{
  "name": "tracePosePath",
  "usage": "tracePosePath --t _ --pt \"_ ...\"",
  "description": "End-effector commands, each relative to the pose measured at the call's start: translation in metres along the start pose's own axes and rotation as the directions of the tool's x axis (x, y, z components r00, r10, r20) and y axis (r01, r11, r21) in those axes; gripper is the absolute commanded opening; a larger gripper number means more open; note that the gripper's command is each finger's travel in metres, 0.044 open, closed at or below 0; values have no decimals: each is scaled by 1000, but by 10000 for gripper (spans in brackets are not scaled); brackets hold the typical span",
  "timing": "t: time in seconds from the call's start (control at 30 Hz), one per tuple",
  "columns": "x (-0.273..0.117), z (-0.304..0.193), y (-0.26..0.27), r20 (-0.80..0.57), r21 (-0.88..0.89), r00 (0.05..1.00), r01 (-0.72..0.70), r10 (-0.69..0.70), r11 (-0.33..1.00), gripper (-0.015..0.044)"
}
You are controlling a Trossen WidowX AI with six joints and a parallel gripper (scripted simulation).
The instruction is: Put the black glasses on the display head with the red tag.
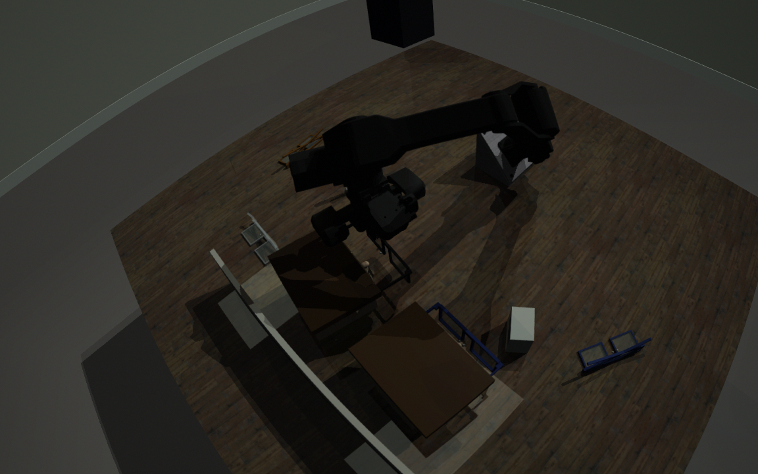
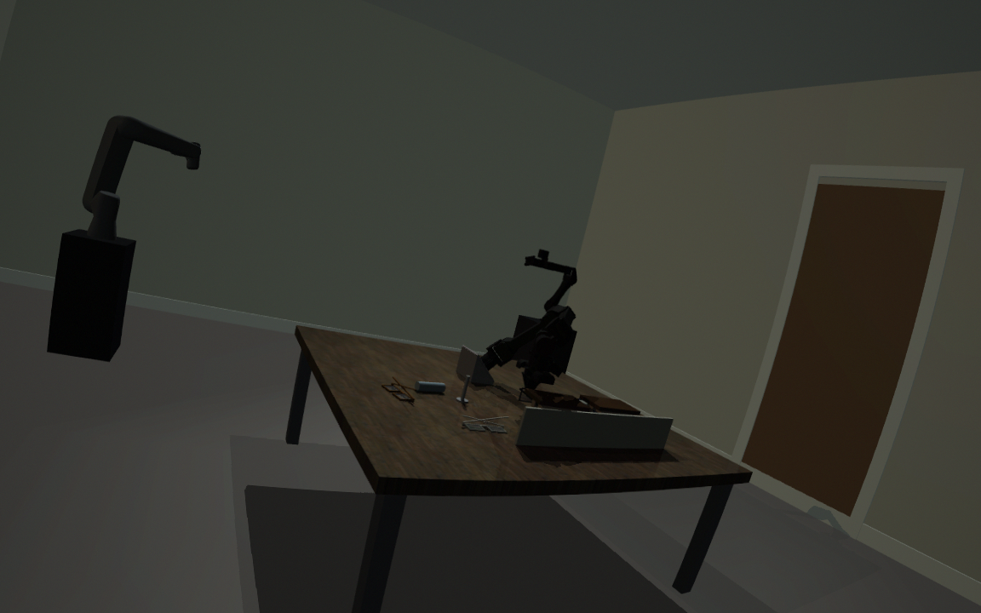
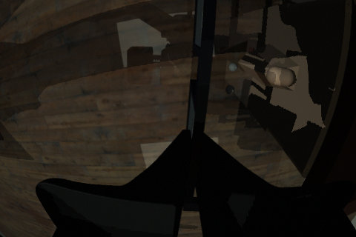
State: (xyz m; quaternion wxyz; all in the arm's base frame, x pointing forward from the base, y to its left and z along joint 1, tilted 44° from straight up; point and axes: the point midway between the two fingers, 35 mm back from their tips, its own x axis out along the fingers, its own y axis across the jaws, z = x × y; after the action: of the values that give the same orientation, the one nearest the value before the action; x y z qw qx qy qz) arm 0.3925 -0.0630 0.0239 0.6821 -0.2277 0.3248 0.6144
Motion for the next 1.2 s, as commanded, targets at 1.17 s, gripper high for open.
tracePosePath --t 1.17 --pt "0 2 -29 4 2 1000 7 -7 1000 0"
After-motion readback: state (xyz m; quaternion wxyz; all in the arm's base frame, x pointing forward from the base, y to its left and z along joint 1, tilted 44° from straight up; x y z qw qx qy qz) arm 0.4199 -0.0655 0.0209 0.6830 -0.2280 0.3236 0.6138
